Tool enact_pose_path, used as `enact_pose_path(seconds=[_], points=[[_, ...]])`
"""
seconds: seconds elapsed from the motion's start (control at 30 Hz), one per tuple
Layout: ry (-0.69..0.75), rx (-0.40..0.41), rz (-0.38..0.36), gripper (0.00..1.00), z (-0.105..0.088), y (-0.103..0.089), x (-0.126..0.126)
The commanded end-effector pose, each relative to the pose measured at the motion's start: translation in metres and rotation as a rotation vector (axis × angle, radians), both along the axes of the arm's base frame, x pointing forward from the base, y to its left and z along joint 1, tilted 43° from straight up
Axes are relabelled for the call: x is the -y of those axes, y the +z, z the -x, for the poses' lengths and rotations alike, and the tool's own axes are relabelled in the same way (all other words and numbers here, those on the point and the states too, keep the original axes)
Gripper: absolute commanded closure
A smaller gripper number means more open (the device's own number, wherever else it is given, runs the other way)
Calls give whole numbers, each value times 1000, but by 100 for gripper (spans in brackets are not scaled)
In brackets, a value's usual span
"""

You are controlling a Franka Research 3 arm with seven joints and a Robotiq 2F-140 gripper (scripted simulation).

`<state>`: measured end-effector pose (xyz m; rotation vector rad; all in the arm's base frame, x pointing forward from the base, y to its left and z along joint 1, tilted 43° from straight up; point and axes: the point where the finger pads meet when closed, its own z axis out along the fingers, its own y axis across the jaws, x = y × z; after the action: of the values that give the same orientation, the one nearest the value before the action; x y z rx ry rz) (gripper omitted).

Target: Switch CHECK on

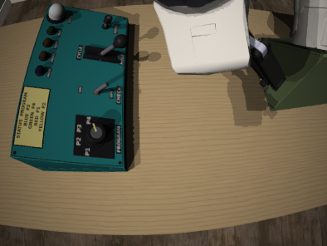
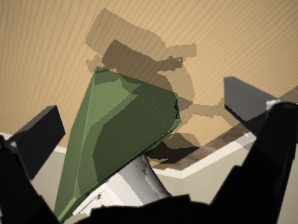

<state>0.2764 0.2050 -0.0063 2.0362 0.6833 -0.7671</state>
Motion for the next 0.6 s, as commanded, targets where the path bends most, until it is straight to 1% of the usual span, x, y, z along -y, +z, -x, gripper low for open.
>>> enact_pose_path(seconds=[0.0, 0.03, 0.07, 0.1, 0.17, 0.2, 0.23, 0.27, 0.3, 0.33, 0.37, 0.4, 0.43, 0.47, 0.57], points=[[33, 209, -112, 0, -32, -22, -18], [63, 274, -146, 0, -47, -23, -19], [67, 295, -157, 0, -47, -23, -19], [96, 344, -179, 0, -62, -24, -19], [96, 344, -179, 0, -62, -24, -19], [134, 436, -226, 0, -78, -25, -20], [159, 469, -242, 0, -94, -26, -21], [169, 504, -259, 0, -94, -26, -21], [195, 536, -276, 0, -109, -27, -22], [205, 570, -293, 0, -109, -27, -22], [230, 604, -305, 0, -123, -28, -22], [239, 636, -321, 0, -123, -28, -22], [262, 668, -335, 0, -134, -29, -22], [271, 698, -351, 0, -134, -29, -22], [331, 790, -386, 0, -157, -29, -22]])
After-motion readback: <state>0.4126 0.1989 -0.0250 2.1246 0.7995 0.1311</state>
